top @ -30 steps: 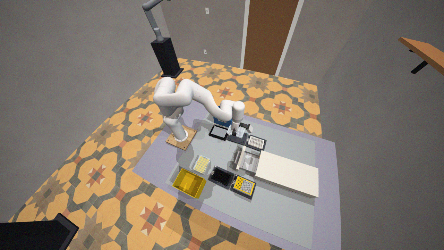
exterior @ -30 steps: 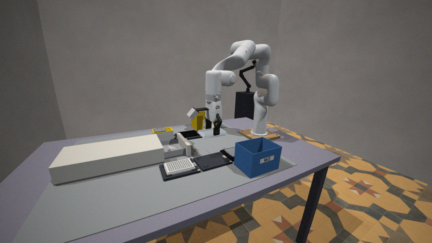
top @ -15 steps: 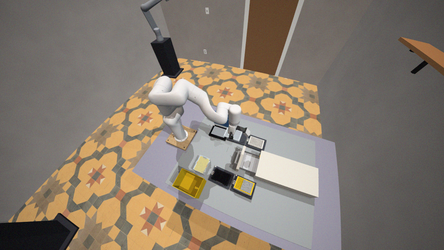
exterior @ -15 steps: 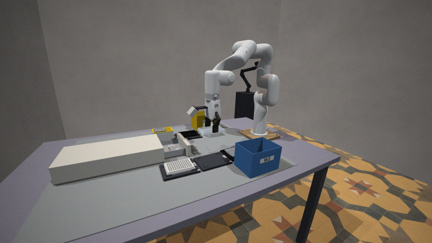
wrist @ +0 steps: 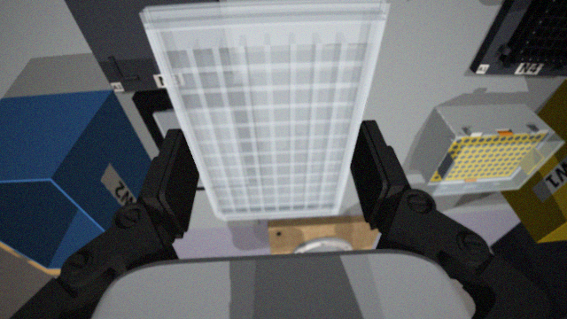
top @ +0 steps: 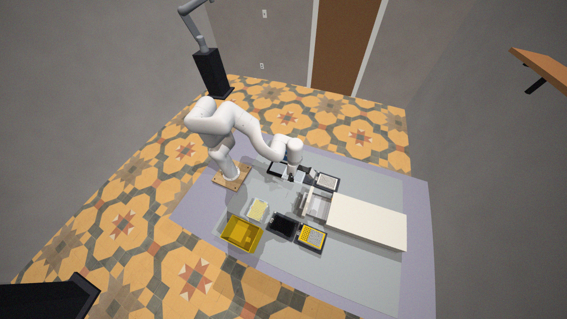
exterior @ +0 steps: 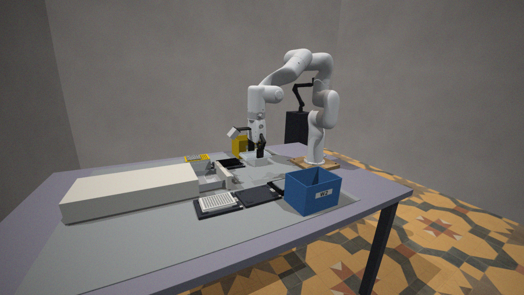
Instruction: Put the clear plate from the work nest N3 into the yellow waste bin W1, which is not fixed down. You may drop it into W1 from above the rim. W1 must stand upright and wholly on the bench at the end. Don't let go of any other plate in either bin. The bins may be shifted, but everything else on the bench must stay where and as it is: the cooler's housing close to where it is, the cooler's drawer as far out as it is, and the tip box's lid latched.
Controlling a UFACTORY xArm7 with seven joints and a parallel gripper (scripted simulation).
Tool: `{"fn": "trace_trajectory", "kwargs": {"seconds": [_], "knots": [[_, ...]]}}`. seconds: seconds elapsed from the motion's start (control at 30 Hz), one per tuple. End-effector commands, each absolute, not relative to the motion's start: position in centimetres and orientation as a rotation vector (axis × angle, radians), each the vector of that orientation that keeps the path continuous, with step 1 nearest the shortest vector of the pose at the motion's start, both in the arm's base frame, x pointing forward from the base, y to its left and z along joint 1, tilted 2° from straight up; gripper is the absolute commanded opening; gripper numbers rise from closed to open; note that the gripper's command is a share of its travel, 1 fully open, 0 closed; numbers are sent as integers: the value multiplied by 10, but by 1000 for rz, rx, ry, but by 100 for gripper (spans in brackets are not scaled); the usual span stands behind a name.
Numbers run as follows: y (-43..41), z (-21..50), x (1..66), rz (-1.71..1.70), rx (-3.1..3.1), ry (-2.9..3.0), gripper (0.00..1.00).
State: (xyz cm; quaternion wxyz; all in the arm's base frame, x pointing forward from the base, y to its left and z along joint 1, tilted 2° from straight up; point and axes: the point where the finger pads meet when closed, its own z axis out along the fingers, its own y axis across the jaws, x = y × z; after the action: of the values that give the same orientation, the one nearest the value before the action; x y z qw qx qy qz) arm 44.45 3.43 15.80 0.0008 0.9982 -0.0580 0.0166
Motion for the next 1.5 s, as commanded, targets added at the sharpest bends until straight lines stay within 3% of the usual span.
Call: {"fn": "trace_trajectory", "kwargs": {"seconds": [0.0,1.47], "knots": [[26,160,441,60,3135,-180,0],[-71,158,395,60,3135,-180,0]]}}
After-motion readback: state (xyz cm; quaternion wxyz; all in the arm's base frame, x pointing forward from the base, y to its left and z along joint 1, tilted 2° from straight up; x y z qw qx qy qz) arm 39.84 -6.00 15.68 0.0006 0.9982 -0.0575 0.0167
